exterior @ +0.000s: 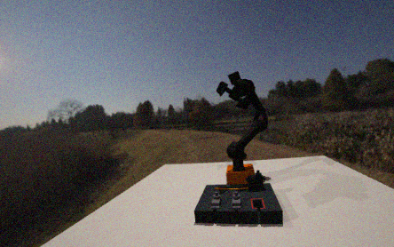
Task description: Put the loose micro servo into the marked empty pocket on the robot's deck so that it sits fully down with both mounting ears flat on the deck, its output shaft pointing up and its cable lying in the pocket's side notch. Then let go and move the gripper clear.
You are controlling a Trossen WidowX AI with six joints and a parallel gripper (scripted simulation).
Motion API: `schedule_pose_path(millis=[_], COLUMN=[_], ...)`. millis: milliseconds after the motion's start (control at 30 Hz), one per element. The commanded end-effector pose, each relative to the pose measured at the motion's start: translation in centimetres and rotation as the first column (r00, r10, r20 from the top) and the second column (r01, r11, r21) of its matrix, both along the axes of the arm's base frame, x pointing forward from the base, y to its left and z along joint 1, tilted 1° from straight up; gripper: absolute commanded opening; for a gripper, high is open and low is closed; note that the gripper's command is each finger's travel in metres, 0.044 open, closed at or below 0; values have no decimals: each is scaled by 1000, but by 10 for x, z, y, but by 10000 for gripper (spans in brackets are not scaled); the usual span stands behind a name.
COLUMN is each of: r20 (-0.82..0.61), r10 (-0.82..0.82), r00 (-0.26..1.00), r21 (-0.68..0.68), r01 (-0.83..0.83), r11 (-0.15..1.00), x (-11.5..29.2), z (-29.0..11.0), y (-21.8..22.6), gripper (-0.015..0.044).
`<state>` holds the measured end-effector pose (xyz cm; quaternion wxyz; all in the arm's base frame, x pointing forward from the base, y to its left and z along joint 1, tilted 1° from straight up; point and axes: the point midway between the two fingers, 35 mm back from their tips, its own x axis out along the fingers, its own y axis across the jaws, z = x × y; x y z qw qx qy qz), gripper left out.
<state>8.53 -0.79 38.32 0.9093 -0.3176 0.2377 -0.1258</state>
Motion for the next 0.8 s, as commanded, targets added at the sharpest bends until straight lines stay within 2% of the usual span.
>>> schedule_pose_path(millis=[0,367,767], r20=[-5,-61,-212], r10=[-15,-61,-138], r00=[1000,996,967], r21=[159,496,755], r01=[16,83,252], r11=[987,864,606], x=[13,45,82], z=[-9,-36,-75], y=[-12,-29,-32], gripper=[440,440,440])
